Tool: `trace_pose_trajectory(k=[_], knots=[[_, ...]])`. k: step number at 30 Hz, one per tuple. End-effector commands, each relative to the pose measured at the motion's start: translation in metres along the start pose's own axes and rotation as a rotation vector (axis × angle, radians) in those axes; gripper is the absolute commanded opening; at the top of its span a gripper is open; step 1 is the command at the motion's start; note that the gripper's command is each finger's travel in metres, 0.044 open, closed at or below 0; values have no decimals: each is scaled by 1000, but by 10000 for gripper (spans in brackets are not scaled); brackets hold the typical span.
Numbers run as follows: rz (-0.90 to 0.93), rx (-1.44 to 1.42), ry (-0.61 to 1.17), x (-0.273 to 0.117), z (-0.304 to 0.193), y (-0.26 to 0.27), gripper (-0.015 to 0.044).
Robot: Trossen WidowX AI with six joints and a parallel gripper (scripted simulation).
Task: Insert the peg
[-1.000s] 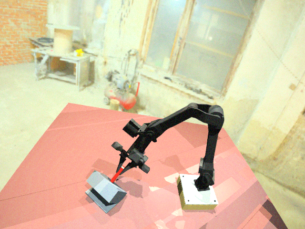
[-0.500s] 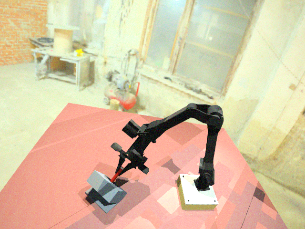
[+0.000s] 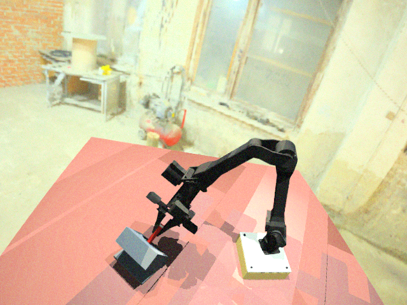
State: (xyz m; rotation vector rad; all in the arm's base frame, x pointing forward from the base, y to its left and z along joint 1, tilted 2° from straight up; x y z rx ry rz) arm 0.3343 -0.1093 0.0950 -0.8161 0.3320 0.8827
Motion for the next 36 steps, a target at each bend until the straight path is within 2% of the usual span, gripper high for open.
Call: trace_pose_trajectory(k=[1, 36], knots=[[2, 6, -2, 3, 0, 1, 0], [-1, -1, -2, 14, 1, 1, 0]])
Point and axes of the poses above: the point midway between the two fingers, 35 mm back from their tips, its own x axis out along the fingers, its own y axis across the jaws, z = x × y, the point moved 7 cm from there along -x, back along the fingers, and after that the axes turned 3 degrees about -x, right-handed, at the moved point
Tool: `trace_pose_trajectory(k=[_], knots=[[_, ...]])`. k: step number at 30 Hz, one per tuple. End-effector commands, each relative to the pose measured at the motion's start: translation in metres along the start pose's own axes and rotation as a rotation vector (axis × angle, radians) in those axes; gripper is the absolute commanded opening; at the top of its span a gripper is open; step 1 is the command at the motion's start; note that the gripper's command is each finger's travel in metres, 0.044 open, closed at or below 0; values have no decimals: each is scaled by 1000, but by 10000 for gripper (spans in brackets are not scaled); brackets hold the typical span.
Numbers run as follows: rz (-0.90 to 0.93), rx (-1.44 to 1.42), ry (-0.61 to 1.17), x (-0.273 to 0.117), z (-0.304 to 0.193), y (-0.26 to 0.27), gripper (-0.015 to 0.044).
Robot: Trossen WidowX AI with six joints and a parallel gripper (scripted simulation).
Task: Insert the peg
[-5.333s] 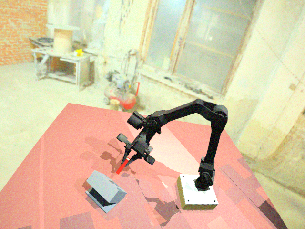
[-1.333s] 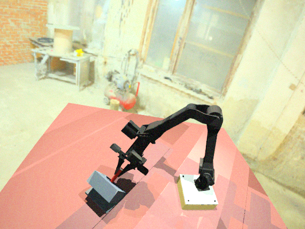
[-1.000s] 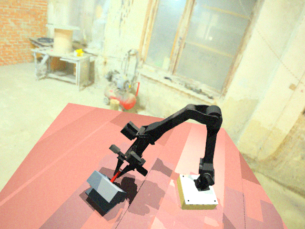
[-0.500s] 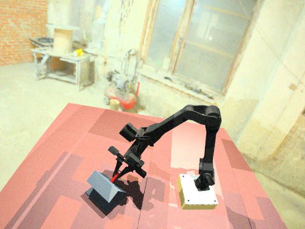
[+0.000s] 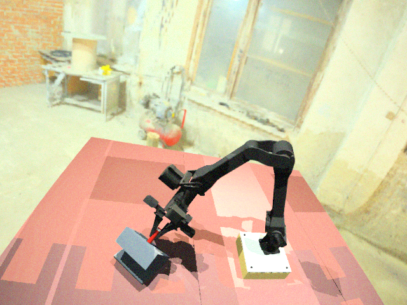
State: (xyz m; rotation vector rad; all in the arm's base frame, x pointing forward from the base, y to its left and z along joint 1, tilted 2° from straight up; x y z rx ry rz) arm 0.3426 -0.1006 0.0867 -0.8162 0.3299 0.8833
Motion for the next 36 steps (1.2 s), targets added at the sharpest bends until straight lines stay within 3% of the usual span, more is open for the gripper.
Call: trace_pose_trajectory(k=[1, 18, 36], knots=[[0, 0, 0, 0, 0, 0, 0], [1, 0, 2, -4, -1, -1, 440], [11, 6, 10, -34, -5, -2, 440]])
Point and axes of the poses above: the point midway between the two fingers, 35 mm back from their tips, its own x axis out along the fingers, its own y axis across the jaws, z = x × y, the point moved 7 cm from there along -x, back along the fingers, and after that the axes turned 3 degrees about -x, right-handed, at the moved point
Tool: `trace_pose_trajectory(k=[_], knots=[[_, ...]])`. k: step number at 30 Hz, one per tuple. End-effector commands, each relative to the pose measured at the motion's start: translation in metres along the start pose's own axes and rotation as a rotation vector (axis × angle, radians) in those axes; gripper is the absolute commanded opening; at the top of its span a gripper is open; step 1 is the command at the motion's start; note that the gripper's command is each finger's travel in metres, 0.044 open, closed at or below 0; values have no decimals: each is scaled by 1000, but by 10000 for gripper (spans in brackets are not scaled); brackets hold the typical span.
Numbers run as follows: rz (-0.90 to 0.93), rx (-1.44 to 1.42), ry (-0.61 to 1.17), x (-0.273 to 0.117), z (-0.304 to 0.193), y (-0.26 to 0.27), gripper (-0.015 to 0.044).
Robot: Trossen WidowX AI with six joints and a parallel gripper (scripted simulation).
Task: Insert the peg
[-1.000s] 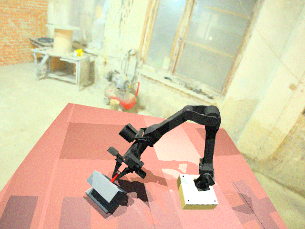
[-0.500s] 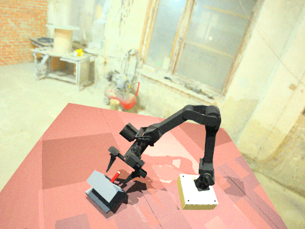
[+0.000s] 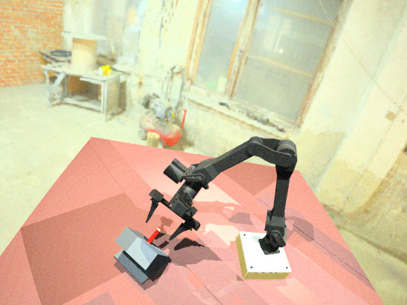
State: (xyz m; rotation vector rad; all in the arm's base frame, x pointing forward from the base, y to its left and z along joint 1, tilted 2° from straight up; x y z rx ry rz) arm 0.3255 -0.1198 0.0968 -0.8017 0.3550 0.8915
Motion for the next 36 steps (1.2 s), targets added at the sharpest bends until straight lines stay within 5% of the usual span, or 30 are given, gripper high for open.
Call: trace_pose_trajectory(k=[1, 36], knots=[[-6, -13, 0, -9, 1, -3, 440], [-3, 2, -3, -65, -8, 3, 440]])
Point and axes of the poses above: the point midway between the two fingers, 35 mm back from their tips, its own x axis out along the fingers, its own y axis across the jaws, z = x × y, the point moved 7 cm from there along -x, back along the fingers, and after that the axes turned 3 degrees about -x, right-handed, at the moved point
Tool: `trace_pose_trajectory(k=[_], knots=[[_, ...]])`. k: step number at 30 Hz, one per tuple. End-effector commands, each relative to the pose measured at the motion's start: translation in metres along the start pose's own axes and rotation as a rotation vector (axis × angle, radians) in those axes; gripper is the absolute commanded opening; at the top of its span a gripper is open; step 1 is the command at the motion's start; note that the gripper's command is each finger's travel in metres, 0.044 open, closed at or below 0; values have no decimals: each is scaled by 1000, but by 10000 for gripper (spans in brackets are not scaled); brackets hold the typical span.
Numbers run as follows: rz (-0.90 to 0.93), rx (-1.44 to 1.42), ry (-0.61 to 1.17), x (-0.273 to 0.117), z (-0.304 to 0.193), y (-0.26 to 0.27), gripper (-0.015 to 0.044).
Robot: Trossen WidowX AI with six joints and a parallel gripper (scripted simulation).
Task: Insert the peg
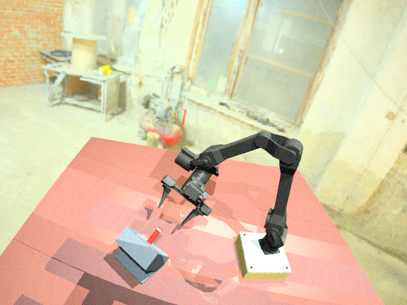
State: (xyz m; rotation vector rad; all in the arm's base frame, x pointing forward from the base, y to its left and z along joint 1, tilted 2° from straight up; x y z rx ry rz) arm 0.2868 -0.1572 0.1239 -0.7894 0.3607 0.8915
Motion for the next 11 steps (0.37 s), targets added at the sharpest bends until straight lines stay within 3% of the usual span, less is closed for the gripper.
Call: trace_pose_trajectory(k=[1, 11], knots=[[-6, -11, -2, -6, 1, -1, 440], [-6, -10, -2, -19, 0, 0, 440]])
Point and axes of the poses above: the point midway between the two fingers, 35 mm back from their tips, its own x axis out along the fingers, its own y axis across the jaws, z = x × y, the point moved 7 cm from there along -x, back along the fingers, and after that the axes turned 3 degrees about -x, right-handed, at the moved point
